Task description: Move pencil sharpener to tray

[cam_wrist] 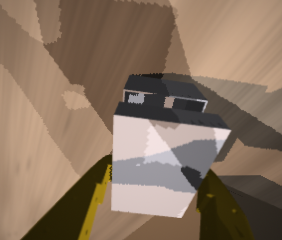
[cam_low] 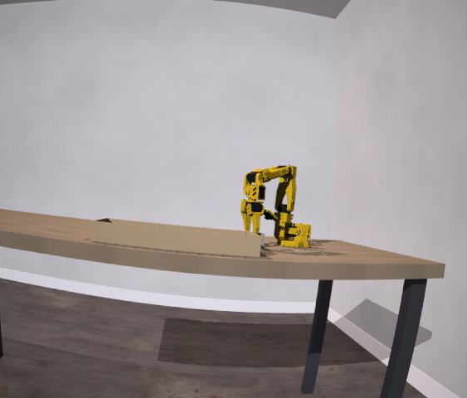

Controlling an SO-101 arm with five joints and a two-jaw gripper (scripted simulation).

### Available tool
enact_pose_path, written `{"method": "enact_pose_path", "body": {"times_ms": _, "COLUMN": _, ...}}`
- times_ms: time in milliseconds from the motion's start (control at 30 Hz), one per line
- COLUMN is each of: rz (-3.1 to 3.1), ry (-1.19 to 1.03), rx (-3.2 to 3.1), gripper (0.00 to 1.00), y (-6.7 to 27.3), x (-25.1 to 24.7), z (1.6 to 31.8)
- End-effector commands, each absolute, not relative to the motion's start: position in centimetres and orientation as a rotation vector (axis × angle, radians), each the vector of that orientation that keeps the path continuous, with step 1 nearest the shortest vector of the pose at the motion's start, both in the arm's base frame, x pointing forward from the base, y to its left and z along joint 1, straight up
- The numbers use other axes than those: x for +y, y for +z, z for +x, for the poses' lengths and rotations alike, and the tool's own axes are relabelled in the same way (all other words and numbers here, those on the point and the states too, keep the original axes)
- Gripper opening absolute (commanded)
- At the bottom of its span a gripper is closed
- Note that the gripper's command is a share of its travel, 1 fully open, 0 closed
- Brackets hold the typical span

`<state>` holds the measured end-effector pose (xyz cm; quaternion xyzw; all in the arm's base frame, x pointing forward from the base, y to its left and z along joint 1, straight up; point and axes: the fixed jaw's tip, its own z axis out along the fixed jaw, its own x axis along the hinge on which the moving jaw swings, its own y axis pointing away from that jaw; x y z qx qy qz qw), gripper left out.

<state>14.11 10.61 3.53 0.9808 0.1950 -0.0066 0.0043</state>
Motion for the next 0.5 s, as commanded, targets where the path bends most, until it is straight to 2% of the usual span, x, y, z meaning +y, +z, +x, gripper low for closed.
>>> {"method": "enact_pose_path", "body": {"times_ms": 0, "rz": 3.081, "ry": 0.0, "rx": 0.615, "gripper": 0.23, "y": 3.66, "x": 10.87, "z": 14.12}}
{"method": "enact_pose_path", "body": {"times_ms": 467, "rz": 3.081, "ry": 0.0, "rx": 0.615, "gripper": 0.23, "y": 3.42, "x": 10.32, "z": 13.91}}
